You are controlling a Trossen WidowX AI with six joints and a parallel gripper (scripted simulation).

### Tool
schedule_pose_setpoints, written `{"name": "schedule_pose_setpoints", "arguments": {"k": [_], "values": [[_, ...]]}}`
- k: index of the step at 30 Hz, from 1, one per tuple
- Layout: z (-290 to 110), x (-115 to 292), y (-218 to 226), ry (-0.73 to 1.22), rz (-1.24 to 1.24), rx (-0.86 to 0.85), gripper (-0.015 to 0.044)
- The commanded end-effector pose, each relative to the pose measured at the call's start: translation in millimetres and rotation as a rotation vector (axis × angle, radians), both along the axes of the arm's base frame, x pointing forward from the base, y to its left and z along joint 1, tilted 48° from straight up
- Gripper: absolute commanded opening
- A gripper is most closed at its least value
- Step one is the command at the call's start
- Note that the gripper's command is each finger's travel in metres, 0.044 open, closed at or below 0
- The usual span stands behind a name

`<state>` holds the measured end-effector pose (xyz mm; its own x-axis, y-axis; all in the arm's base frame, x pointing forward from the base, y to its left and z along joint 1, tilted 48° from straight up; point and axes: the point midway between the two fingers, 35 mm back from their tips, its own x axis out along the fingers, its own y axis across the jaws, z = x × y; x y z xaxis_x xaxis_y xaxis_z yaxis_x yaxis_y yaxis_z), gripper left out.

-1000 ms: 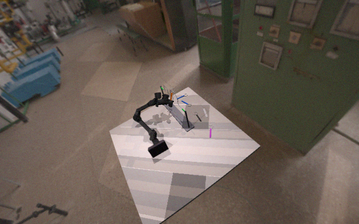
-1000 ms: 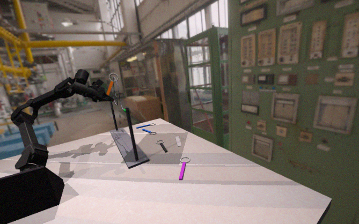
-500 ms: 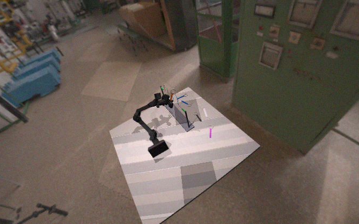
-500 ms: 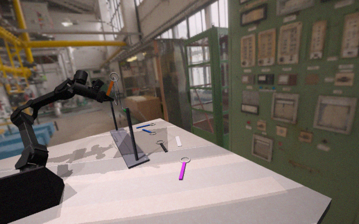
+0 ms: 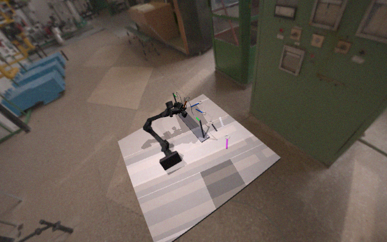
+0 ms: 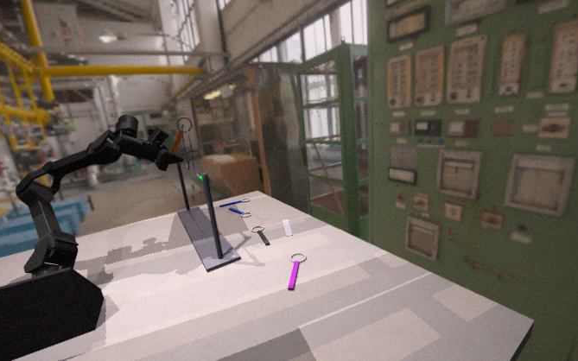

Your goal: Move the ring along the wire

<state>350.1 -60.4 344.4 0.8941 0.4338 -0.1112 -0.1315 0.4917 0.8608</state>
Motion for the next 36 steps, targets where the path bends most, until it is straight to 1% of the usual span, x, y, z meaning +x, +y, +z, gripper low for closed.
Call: {"name": "schedule_pose_setpoints", "arguments": {"k": [1, 36], "values": [[2, -2, 2, -0.003, 0.004, 0.047, -0.015], [20, -3, 8, -0.023, 0.025, 0.533, -0.015]]}}
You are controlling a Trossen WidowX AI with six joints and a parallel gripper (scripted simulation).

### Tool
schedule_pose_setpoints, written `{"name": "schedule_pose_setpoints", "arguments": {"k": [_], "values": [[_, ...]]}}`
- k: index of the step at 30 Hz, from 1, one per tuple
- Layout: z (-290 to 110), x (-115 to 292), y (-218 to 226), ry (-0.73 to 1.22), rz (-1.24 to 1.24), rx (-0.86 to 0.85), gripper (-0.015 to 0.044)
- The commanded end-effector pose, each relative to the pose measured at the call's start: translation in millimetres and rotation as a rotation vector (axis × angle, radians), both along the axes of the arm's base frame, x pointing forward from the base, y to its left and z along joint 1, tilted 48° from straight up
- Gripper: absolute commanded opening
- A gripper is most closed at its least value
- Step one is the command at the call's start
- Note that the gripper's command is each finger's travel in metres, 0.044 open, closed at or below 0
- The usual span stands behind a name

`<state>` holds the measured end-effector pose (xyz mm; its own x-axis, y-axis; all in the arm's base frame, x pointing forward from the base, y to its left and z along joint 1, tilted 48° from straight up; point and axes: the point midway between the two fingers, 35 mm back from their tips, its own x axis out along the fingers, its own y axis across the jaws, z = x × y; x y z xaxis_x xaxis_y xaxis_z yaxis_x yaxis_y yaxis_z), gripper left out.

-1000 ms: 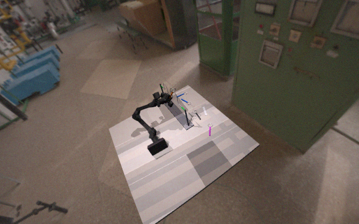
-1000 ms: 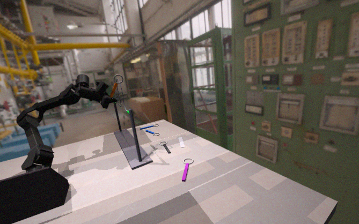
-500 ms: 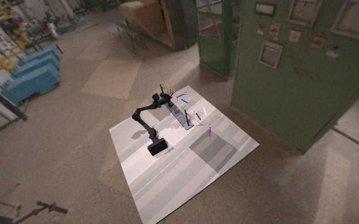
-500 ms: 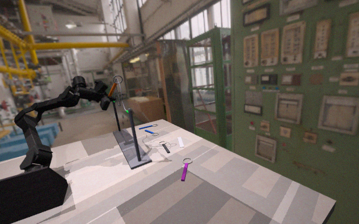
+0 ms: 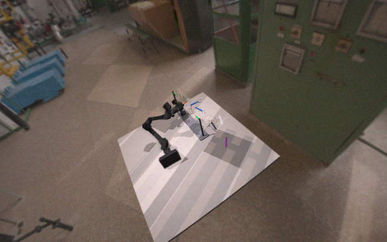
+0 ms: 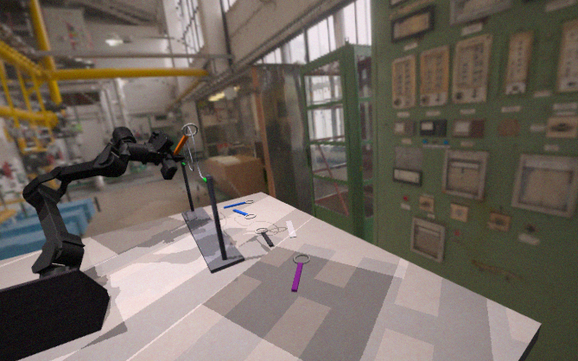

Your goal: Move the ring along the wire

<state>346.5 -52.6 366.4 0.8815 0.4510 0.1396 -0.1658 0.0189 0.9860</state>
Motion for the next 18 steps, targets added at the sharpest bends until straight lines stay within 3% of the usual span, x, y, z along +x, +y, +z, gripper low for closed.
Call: {"name": "schedule_pose_setpoints", "arguments": {"k": [1, 18], "values": [[-1.6, 0.9, -0.3, 0.007, 0.001, 0.046, -0.015], [4.6, 0.6, -0.5, 0.0, 0.009, 0.201, -0.015]]}}
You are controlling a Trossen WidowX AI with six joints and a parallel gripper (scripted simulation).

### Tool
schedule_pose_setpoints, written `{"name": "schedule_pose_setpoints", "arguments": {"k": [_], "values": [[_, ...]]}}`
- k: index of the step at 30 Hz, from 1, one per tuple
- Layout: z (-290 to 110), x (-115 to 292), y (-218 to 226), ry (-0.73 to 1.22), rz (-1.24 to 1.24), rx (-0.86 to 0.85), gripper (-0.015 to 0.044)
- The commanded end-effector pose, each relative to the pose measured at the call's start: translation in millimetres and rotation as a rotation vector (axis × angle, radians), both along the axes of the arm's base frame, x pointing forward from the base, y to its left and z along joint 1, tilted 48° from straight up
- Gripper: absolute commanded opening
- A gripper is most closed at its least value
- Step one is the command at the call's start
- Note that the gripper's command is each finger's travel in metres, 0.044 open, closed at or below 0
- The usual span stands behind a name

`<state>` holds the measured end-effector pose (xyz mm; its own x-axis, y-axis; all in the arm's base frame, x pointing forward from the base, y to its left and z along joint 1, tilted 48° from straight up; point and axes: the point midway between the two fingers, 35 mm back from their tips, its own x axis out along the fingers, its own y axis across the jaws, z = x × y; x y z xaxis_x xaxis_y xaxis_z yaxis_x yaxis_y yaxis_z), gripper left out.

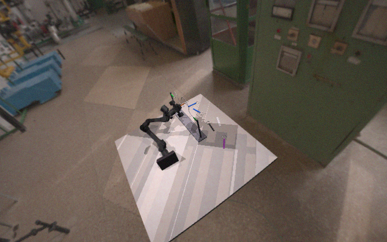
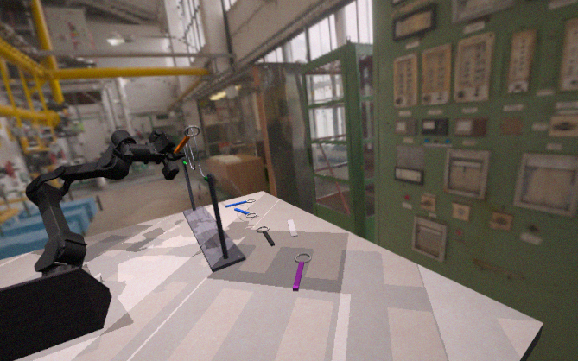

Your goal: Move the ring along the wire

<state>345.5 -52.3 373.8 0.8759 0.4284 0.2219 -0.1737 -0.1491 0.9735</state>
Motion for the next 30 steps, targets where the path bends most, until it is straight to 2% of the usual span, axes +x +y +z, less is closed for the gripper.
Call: {"name": "schedule_pose_setpoints", "arguments": {"k": [1, 30], "values": [[-3, 2, -1, 0.009, 0.001, 0.041, -0.015], [9, 1, -4, -0.003, 0.017, 0.347, -0.015]]}}
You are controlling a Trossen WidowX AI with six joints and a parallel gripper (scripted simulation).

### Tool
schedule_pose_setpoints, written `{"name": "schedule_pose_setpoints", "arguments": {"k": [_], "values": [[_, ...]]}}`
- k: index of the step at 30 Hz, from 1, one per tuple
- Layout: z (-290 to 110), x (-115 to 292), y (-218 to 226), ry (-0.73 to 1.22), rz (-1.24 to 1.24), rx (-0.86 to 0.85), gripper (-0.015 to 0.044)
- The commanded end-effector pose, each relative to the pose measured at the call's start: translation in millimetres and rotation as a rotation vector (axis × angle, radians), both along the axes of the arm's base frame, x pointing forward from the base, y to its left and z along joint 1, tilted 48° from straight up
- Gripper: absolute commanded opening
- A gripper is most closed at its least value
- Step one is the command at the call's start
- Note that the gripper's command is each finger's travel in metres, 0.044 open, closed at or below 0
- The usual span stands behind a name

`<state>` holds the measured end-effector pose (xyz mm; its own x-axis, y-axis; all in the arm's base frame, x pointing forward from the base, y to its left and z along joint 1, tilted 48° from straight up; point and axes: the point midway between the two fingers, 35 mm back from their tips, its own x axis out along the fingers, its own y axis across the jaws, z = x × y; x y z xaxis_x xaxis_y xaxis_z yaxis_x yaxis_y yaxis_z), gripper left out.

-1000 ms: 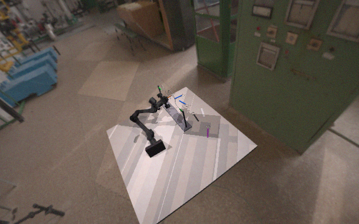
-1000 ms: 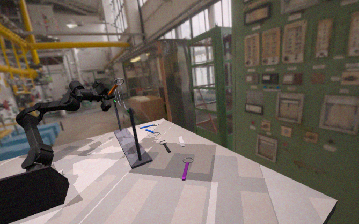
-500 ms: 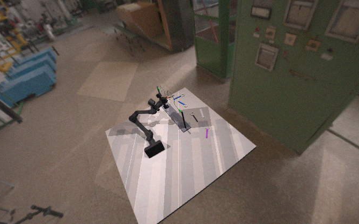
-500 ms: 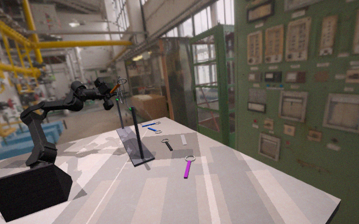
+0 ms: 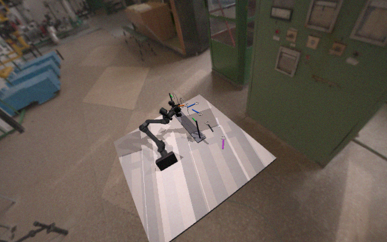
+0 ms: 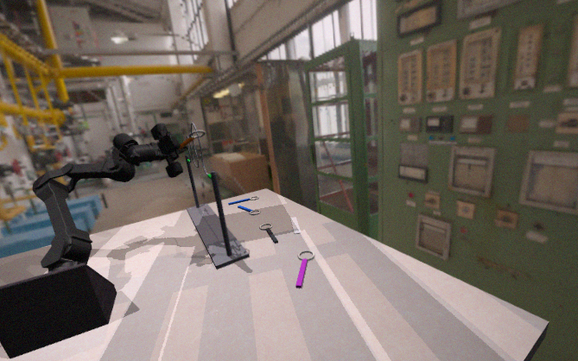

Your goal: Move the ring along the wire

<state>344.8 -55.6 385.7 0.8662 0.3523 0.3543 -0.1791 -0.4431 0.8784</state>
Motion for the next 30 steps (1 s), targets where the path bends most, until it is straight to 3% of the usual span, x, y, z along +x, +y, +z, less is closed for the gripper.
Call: {"name": "schedule_pose_setpoints", "arguments": {"k": [1, 30], "values": [[-2, 1, -1, 0.007, 0.003, 0.047, -0.015], [11, 0, -10, -0.009, 0.026, 0.445, -0.015]]}}
